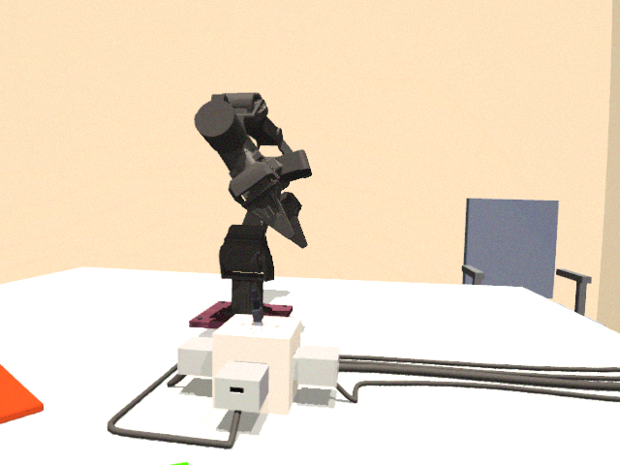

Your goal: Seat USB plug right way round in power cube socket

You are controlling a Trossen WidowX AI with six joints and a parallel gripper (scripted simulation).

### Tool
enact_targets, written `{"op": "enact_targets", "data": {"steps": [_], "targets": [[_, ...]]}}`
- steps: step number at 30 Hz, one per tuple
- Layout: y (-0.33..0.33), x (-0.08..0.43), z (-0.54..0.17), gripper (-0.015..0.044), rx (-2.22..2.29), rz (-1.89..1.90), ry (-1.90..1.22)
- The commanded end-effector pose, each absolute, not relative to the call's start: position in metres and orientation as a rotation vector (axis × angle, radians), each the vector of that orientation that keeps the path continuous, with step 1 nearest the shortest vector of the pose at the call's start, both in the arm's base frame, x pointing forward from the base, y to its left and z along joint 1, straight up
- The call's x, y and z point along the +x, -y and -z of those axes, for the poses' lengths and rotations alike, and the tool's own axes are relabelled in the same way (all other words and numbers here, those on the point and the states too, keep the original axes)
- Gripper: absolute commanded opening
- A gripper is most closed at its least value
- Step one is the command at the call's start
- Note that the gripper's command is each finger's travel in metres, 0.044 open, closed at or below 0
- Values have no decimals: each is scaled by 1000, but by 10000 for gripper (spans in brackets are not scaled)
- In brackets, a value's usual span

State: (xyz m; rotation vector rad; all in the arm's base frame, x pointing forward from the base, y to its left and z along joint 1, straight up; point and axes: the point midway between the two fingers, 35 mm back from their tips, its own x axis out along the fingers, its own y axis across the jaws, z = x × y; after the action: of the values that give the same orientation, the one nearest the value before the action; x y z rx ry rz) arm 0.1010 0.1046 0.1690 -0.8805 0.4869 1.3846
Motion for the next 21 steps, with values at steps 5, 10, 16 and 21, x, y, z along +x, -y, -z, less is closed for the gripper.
{"op": "enact_targets", "data": {"steps": [5, 10, 16, 21], "targets": [[-102, 116, -177, 440, -651, -1253, -756], [-101, 140, -186, 440, -330, -987, -1089], [-103, 174, -192, 440, 37, -573, -1380], [-110, 207, -192, 440, 288, -218, -1507]]}}
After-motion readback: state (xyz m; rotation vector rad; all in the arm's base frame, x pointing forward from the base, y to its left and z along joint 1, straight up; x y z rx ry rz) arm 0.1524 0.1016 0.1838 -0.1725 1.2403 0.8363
